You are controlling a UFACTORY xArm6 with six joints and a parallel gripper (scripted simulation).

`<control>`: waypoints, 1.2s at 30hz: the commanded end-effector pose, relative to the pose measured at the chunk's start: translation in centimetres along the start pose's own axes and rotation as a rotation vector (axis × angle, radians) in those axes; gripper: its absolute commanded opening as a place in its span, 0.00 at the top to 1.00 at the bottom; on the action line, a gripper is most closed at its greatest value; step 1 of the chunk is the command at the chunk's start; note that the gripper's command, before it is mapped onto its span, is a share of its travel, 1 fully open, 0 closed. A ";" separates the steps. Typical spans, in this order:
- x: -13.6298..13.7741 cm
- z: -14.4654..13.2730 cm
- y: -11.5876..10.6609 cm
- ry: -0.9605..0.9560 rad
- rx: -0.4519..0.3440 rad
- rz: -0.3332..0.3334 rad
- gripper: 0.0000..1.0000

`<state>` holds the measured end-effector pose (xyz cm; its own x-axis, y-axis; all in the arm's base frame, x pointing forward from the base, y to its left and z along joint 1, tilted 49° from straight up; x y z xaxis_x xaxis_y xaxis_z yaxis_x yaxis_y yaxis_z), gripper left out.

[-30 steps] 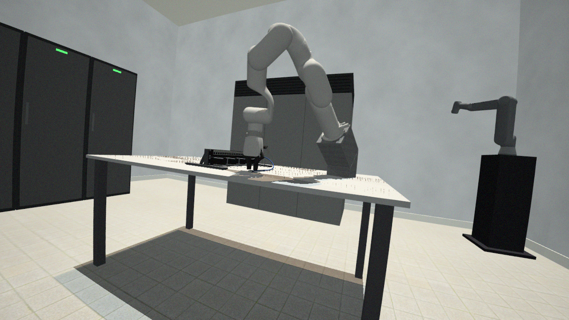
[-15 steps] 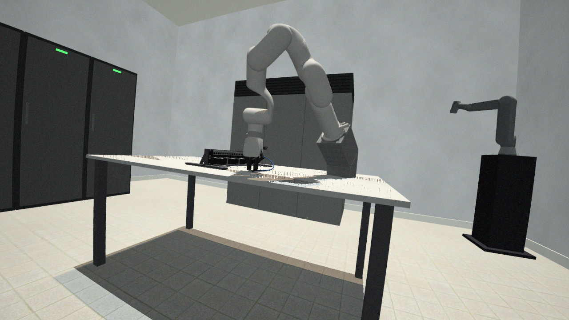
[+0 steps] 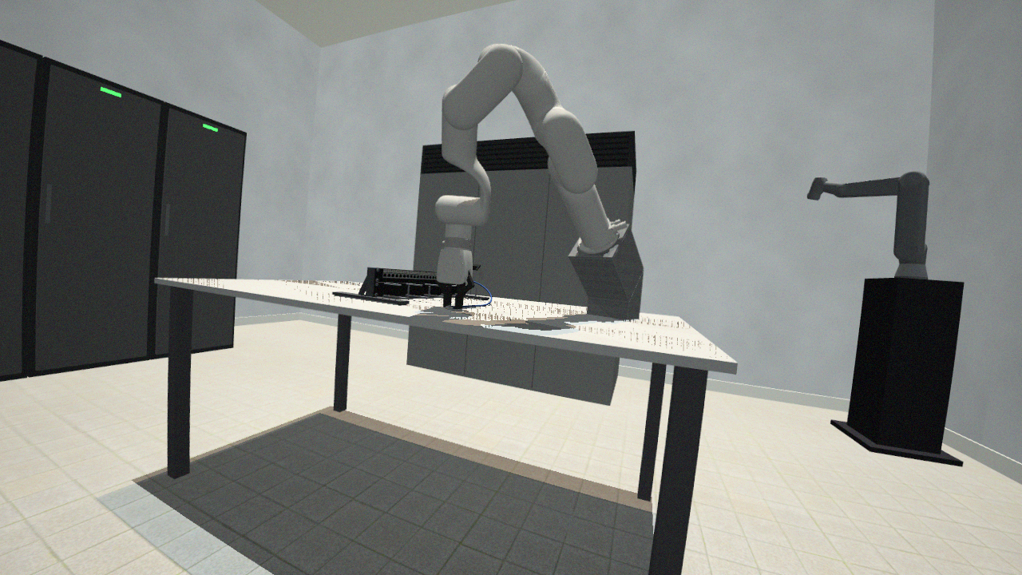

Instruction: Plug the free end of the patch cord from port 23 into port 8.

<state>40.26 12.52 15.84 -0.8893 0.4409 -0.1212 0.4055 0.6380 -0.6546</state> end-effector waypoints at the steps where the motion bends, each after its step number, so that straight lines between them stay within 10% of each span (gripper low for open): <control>1: -0.1 0.0 0.0 0.000 -0.001 0.002 0.62; 29: -0.1 0.0 0.1 0.000 0.000 0.002 0.62; 30: -0.1 0.0 0.1 0.000 0.000 0.002 1.00; 36: -0.1 0.0 0.1 0.000 0.000 0.002 1.00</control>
<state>40.35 12.62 15.75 -0.8892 0.4411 -0.1217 0.4060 0.6379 -0.6544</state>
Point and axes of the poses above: the point where the finger pads meet when closed, its own y axis out along the fingers, its own x axis across the jaws, z = x × y, the point moved 8 cm from there along -y, back along the fingers, and after that the axes turned 6 degrees about y, right-handed, at the moved point
